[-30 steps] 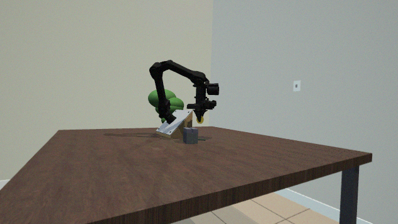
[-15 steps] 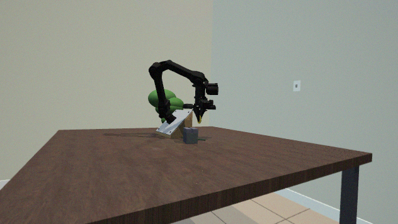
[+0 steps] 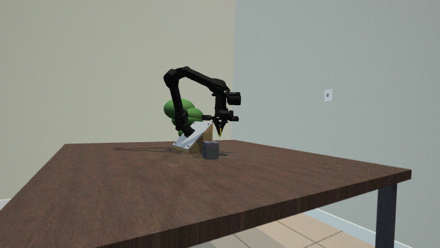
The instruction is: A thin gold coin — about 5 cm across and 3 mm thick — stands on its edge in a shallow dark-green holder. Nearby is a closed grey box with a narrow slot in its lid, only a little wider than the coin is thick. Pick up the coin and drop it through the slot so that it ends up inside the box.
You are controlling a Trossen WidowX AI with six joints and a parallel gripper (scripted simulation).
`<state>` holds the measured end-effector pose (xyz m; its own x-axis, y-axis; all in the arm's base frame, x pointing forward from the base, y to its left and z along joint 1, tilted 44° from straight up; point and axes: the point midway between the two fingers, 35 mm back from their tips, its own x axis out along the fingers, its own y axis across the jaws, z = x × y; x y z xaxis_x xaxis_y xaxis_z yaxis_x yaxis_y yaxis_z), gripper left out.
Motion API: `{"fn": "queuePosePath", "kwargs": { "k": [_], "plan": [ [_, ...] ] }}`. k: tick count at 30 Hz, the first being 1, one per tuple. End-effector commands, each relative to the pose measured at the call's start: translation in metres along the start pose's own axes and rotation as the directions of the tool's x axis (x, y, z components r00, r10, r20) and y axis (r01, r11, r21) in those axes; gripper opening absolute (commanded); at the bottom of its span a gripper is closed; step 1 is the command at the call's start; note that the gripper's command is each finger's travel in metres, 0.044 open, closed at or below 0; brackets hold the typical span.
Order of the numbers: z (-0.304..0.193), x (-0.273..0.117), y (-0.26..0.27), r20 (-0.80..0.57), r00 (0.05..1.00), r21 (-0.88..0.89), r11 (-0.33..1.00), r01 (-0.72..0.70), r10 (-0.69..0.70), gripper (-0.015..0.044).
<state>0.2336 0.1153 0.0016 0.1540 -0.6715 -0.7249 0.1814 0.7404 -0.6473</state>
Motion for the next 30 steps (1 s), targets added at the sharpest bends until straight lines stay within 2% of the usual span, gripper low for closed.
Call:
{"fn": "queuePosePath", "kwargs": {
  "k": [1,30],
  "plan": [
    [0.009,-0.001,-0.006,0.002,1.0,0.001,1.0,-0.002,0.002,0.0],
    [0.062,-0.001,-0.054,0.004,1.0,0.002,1.0,0.002,-0.002,0.0]
  ]
}}
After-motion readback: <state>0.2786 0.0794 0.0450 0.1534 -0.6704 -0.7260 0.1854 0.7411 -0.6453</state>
